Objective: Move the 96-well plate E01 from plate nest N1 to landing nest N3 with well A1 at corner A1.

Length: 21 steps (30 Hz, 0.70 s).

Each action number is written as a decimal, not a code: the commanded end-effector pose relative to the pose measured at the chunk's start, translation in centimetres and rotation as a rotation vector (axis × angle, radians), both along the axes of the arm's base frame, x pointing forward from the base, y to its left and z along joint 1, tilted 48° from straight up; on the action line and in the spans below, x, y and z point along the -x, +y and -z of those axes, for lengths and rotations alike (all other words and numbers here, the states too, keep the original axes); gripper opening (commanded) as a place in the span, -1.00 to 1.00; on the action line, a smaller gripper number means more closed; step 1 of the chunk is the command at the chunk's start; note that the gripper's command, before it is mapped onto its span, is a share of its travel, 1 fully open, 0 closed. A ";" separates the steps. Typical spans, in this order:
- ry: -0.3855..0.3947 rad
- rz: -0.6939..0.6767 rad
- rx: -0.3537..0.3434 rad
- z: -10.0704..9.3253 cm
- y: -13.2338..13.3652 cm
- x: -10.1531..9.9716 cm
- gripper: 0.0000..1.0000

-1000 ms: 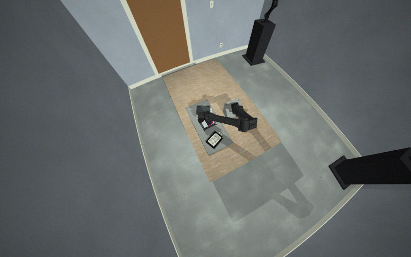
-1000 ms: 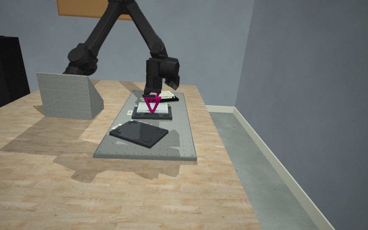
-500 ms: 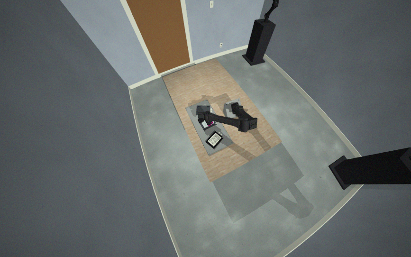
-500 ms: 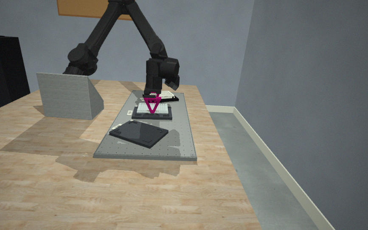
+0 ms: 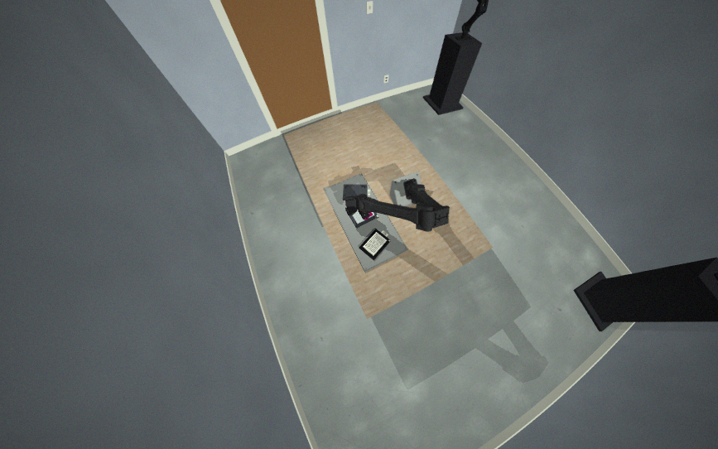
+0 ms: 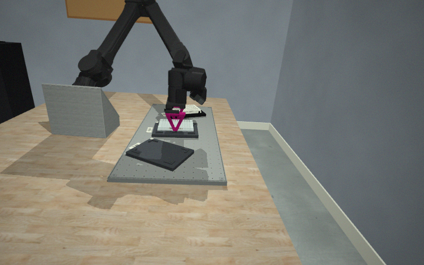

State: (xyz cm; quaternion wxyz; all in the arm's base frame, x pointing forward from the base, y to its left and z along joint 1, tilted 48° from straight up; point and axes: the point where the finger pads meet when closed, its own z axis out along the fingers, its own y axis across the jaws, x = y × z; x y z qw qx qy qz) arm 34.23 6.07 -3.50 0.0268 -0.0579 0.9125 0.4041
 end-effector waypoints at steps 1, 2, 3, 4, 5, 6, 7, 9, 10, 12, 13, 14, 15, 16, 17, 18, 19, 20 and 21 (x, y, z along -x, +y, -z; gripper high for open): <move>-0.015 0.001 0.001 -0.1 0.1 -0.6 -1.00; -0.015 0.000 0.001 0.0 0.2 -0.6 -1.00; -0.013 0.000 0.000 0.0 0.2 -0.5 -1.00; -0.012 0.000 0.000 0.1 0.2 -0.5 -1.00; -0.012 0.002 0.000 0.1 0.2 -0.5 -1.00; -0.013 0.003 0.000 0.1 0.2 -0.5 -1.00; -0.014 0.003 0.001 0.1 0.2 -0.6 -1.00; -0.016 -0.001 0.001 0.0 0.3 -0.6 -1.00; -0.015 -0.001 0.000 0.1 0.3 -0.6 -1.00; -0.010 0.003 0.000 0.2 0.2 -0.4 -1.00; -0.010 0.003 0.000 0.2 0.2 -0.4 -1.00; -0.010 0.003 0.000 0.2 0.2 -0.4 -1.00; -0.018 0.003 0.001 0.0 0.1 -0.8 -1.00; -0.020 0.002 0.002 0.0 0.2 -0.9 -1.00; -0.022 0.001 0.002 0.0 0.3 -0.9 -1.00; -0.020 -0.001 0.002 0.0 0.4 -0.8 -1.00; -0.019 -0.001 0.001 0.1 0.4 -0.8 -1.00; -0.017 0.001 0.001 0.1 0.3 -0.7 -1.00; -0.025 0.008 0.003 -0.2 -0.2 -1.0 -1.00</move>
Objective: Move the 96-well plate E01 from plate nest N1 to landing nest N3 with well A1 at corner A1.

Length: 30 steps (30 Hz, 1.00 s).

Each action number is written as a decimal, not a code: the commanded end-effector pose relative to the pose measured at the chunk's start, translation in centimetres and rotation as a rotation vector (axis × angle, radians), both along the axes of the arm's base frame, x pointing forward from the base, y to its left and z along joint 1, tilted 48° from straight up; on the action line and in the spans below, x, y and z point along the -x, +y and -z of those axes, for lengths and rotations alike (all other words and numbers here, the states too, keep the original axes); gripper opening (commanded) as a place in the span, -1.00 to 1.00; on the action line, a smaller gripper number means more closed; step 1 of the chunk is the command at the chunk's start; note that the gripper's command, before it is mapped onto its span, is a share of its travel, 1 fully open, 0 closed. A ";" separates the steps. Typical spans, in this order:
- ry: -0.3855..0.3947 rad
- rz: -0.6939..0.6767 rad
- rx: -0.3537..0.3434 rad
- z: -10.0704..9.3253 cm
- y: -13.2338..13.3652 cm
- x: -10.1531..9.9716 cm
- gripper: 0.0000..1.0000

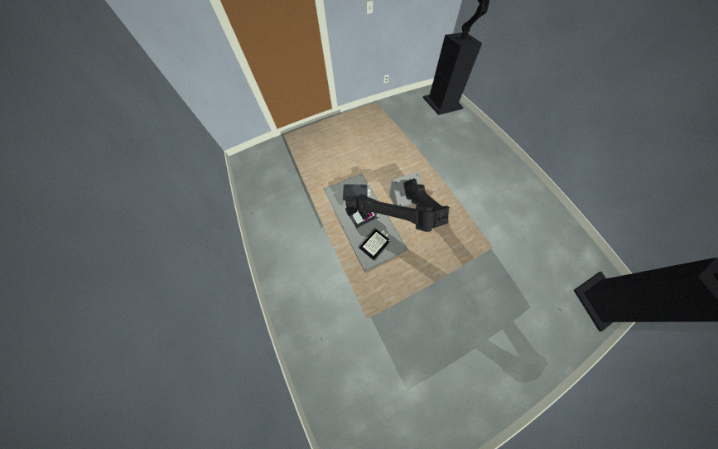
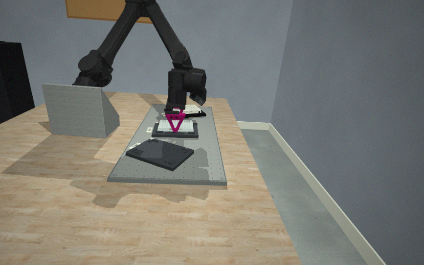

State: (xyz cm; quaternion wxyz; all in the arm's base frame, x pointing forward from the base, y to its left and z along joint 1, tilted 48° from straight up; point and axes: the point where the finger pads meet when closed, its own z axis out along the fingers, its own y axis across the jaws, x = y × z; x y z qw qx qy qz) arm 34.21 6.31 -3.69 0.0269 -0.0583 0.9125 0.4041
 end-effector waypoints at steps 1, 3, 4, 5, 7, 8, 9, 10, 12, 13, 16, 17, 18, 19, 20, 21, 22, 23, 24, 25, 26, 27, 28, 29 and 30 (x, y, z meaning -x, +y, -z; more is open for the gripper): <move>-0.024 0.009 0.003 -0.4 -0.4 -1.0 -1.00; -0.024 0.009 0.003 -0.4 -0.4 -1.0 -1.00; -0.024 0.009 0.003 -0.4 -0.4 -1.0 -1.00; -0.024 0.009 0.003 -0.4 -0.4 -1.0 -1.00; -0.024 0.009 0.003 -0.4 -0.4 -1.0 -1.00; -0.024 0.009 0.003 -0.4 -0.4 -1.0 1.00; -0.024 0.009 0.003 -0.4 -0.4 -1.0 1.00; -0.024 0.009 0.003 -0.4 -0.4 -1.0 1.00; -0.024 0.009 0.003 -0.4 -0.4 -1.0 1.00; -0.024 0.009 0.003 -0.4 -0.4 -1.0 1.00; -0.024 0.009 0.003 -0.4 -0.4 -1.0 1.00; -0.024 0.009 0.003 -0.4 -0.4 -1.0 1.00; -0.024 0.009 0.003 -0.4 -0.4 -1.0 1.00; -0.024 0.009 0.003 -0.4 -0.4 -1.0 1.00; -0.024 0.009 0.003 -0.4 -0.4 -1.0 1.00; -0.024 0.009 0.003 -0.4 -0.4 -1.0 1.00; -0.024 0.009 0.003 -0.4 -0.4 -1.0 1.00; -0.024 0.009 0.003 -0.4 -0.4 -1.0 1.00; -0.024 0.009 0.003 -0.4 -0.4 -1.0 1.00; -0.024 0.009 0.003 -0.4 -0.4 -1.0 1.00; -0.024 0.009 0.003 -0.4 -0.4 -1.0 1.00; -0.024 0.009 0.003 -0.4 -0.4 -1.0 1.00; -0.024 0.009 0.003 -0.4 -0.4 -1.0 1.00; -0.024 0.009 0.003 -0.4 -0.4 -1.0 1.00; -0.024 0.009 0.003 -0.4 -0.4 -1.0 1.00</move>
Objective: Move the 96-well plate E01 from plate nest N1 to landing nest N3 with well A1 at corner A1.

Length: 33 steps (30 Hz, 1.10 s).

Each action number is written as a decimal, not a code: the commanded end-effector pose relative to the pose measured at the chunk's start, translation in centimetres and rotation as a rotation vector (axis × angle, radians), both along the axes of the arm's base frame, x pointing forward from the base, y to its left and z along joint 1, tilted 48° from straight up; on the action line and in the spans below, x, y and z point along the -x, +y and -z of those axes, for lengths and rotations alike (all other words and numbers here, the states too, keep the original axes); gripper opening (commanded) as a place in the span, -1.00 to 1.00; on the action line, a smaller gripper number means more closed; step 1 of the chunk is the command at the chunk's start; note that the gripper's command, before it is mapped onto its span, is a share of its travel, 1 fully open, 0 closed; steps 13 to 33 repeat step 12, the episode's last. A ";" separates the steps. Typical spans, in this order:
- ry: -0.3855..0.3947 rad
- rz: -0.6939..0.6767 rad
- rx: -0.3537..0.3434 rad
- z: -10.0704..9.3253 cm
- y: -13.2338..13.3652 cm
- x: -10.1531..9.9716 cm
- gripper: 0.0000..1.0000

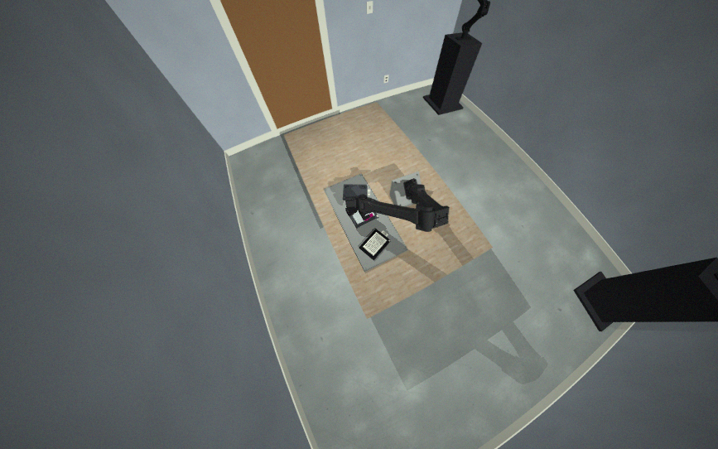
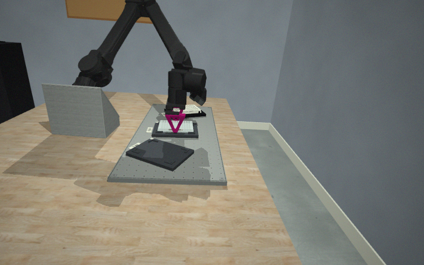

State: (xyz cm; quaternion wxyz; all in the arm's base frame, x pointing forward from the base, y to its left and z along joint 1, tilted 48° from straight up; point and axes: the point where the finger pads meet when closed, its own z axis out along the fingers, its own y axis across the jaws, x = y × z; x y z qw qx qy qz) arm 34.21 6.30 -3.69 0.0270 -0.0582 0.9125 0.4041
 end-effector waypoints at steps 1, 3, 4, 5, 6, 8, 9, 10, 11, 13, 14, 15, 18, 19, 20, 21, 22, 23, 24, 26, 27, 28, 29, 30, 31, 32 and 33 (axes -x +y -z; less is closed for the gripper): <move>-0.037 0.019 0.004 -1.0 -1.3 -1.4 1.00; -0.052 0.019 0.010 -1.7 -1.9 -2.0 1.00; -0.053 0.019 0.011 -1.9 -2.1 -2.0 1.00; -0.053 0.019 0.011 -2.1 -2.3 -2.0 1.00; -0.053 0.019 0.012 -2.3 -2.5 -2.0 1.00; -0.054 0.019 0.013 -2.7 -2.9 -2.0 1.00; -0.054 0.019 0.013 -2.9 -3.2 -2.0 1.00; -0.054 0.019 0.013 -3.1 -3.4 -2.0 1.00; -0.054 0.019 0.014 -3.2 -3.6 -2.0 1.00; -0.055 0.019 0.014 -3.4 -3.8 -2.0 1.00; -0.055 0.019 0.014 -3.4 -3.8 -2.0 1.00; -0.055 0.019 0.014 -3.4 -3.8 -2.0 1.00; -0.055 0.019 0.014 -3.4 -3.8 -2.0 1.00; -0.055 0.019 0.014 -3.4 -3.8 -2.0 1.00; -0.055 0.019 0.014 -3.4 -3.8 -2.0 1.00; -0.055 0.019 0.014 -3.4 -3.8 -2.0 1.00; -0.055 0.019 0.014 -3.4 -3.8 -2.0 1.00; -0.055 0.019 0.014 -3.4 -3.8 -2.0 1.00; -0.055 0.019 0.014 -3.4 -3.8 -2.0 1.00; -0.055 0.019 0.014 -3.4 -3.8 -2.0 1.00; -0.055 0.019 0.014 -3.4 -3.8 -2.0 1.00; -0.055 0.019 0.014 -3.4 -3.8 -2.0 1.00; -0.055 0.019 0.014 -3.4 -3.8 -2.0 1.00; -0.055 0.019 0.014 -3.4 -3.8 -2.0 1.00; -0.055 0.019 0.014 -3.4 -3.8 -2.0 1.00; -0.055 0.019 0.014 -3.4 -3.8 -2.0 1.00; -0.055 0.019 0.014 -3.4 -3.8 -2.0 1.00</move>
